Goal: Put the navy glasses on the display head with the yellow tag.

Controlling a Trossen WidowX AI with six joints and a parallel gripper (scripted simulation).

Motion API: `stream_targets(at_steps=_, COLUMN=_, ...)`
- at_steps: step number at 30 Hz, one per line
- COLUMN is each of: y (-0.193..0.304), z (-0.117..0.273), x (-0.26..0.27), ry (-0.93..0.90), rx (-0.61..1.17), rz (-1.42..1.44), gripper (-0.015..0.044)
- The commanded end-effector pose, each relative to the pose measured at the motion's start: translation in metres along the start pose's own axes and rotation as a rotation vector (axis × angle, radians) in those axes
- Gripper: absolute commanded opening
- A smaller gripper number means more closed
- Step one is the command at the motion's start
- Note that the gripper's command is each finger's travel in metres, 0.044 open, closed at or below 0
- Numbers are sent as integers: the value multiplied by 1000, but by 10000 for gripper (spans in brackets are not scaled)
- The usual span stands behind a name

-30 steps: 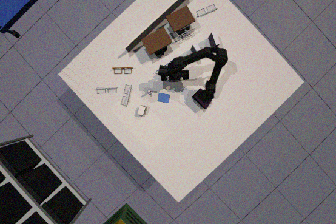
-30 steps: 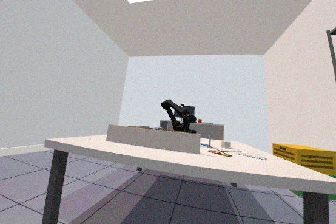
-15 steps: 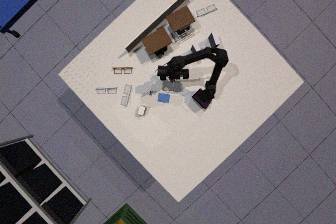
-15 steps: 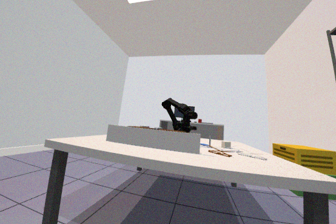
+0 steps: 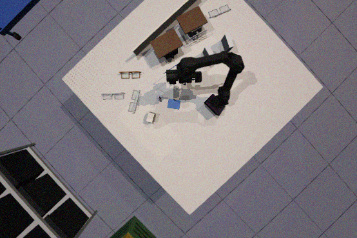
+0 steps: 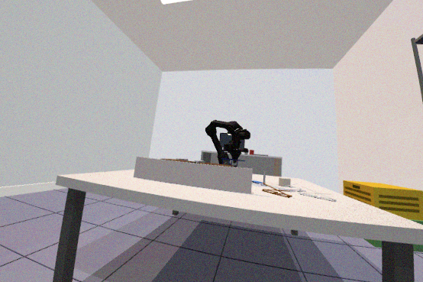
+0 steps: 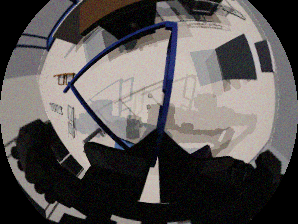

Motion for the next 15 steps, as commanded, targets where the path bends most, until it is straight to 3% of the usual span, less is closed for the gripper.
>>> stream_targets(at_steps=1, y=1, z=4, x=2, ry=-2, rx=4, rz=-5, gripper=0)
stream_targets(at_steps=15, y=55, z=14, x=50, ry=-13, rx=13, rz=-3, gripper=0)
Point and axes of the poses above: the point midway between the two fingers, 35 mm back from their tips, its own z axis back along the fingers, its own x axis across the jaws, y = z × x, the point moved 3 cm from there along z, back along the fingers, and after that the axes turned 5 degrees about -z, right-handed, at the moved point
